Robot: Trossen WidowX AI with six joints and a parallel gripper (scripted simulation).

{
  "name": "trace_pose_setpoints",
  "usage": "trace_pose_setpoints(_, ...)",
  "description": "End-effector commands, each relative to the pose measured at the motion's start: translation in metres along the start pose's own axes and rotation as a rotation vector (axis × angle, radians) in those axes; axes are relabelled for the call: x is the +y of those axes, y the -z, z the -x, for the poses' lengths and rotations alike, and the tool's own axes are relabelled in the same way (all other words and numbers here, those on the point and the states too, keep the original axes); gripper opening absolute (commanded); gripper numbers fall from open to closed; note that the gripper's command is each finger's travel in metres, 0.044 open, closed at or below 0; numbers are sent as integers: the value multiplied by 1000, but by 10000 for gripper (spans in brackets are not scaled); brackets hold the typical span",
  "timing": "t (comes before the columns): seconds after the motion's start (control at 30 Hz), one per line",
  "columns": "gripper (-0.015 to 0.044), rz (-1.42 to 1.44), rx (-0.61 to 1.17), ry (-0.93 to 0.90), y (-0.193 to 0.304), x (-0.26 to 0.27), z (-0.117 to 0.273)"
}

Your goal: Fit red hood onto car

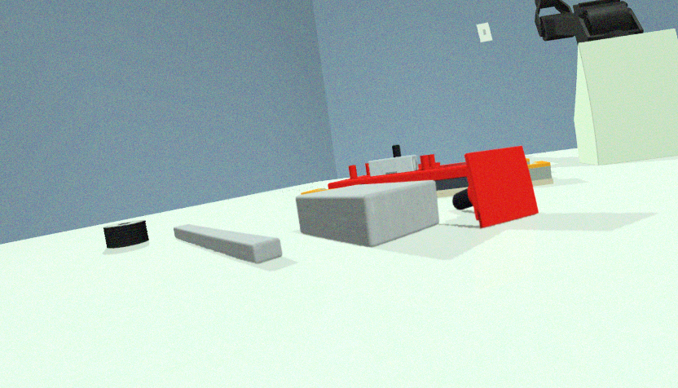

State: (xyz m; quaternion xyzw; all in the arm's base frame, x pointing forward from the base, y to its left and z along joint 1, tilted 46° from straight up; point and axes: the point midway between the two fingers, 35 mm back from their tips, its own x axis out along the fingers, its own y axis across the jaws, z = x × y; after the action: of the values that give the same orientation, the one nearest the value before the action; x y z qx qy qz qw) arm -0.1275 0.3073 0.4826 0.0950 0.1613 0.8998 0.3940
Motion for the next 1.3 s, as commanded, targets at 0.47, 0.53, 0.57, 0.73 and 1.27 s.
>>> trace_pose_setpoints(0.47, 440, -348, -42, 774, 25, -218, 69)
trace_pose_setpoints(0.53, 440, -392, -54, 864, 30, -240, 86)
trace_pose_setpoints(0.57, 440, -413, -60, 908, 33, -251, 95)
trace_pose_setpoints(0.73, 440, -531, -97, 1141, 49, -298, 146)
trace_pose_setpoints(1.27, 440, -911, -240, 1907, 125, -367, 352)
